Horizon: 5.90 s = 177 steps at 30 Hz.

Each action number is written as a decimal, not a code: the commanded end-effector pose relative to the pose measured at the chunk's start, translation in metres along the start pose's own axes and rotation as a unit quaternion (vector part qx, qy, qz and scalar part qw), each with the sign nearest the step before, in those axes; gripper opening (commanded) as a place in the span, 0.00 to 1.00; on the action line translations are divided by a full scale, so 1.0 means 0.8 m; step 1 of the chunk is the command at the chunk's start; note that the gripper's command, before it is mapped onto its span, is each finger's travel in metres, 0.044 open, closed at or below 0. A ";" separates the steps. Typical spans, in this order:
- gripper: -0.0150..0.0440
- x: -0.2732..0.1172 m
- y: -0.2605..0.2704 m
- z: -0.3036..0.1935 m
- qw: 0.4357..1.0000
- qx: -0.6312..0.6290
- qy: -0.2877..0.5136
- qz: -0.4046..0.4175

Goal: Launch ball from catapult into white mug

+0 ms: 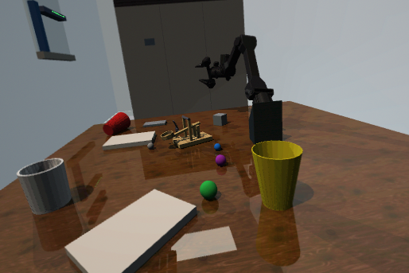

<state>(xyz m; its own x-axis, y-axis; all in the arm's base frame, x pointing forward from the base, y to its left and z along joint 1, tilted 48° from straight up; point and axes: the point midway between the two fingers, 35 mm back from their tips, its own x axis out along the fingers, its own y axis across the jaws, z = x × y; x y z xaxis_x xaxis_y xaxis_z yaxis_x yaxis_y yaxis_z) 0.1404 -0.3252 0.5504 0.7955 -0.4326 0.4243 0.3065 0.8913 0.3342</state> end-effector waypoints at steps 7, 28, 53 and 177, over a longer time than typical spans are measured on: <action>1.00 0.030 -0.022 -0.054 0.997 0.061 0.019 -0.036; 1.00 0.074 -0.028 -0.188 0.976 0.158 0.102 -0.110; 1.00 0.067 0.000 -0.390 0.923 0.144 0.289 -0.210; 1.00 -0.287 0.051 -0.642 0.337 -0.598 0.724 -0.065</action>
<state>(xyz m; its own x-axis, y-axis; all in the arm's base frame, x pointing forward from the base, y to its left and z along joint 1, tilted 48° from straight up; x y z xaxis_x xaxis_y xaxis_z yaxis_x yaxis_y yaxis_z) 0.2400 -0.1159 0.0374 -0.1104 -0.7281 -0.6765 -0.3050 0.6727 -0.6742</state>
